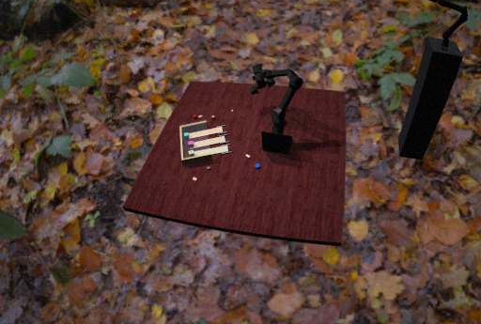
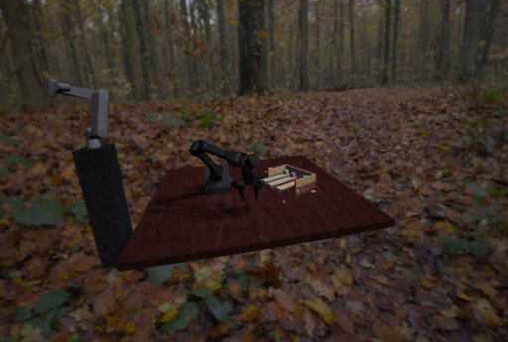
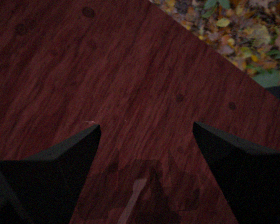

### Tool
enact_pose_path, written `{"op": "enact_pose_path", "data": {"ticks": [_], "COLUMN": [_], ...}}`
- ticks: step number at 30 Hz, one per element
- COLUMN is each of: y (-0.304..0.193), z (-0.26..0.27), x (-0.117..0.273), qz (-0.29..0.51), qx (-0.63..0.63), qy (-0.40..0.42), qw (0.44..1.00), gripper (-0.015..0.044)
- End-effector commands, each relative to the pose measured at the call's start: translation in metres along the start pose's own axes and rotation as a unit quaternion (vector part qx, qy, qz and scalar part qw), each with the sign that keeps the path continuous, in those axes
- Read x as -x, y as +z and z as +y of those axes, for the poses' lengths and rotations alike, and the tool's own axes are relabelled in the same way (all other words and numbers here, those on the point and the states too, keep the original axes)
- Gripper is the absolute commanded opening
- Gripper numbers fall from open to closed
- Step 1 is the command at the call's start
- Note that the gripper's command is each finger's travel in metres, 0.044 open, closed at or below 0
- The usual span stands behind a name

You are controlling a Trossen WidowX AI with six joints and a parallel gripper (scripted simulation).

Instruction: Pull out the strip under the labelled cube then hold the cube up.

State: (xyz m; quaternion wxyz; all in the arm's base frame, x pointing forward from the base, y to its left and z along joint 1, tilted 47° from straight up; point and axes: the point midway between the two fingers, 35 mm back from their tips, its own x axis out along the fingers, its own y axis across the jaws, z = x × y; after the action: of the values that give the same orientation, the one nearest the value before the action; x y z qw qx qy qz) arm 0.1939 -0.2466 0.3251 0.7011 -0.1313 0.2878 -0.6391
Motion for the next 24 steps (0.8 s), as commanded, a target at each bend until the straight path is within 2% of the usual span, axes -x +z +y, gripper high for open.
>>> {"op": "enact_pose_path", "data": {"ticks": [1, 6, 13, 19, 24], "y": [-0.005, -0.021, -0.065, -0.125, -0.187], "z": [0.072, 0.149, 0.233, 0.279, 0.296], "x": [0.02, 0.059, 0.134, 0.205, 0.262], "qz": [-0.032, -0.074, -0.137, -0.197, -0.252], "qx": [0.048, 0.102, 0.18, 0.249, 0.308], "qy": [0.077, 0.161, 0.268, 0.352, 0.414], "qw": [0.995, 0.979, 0.936, 0.881, 0.819], "gripper": [0.04, 0.04, 0.04, 0.04, 0.04]}}
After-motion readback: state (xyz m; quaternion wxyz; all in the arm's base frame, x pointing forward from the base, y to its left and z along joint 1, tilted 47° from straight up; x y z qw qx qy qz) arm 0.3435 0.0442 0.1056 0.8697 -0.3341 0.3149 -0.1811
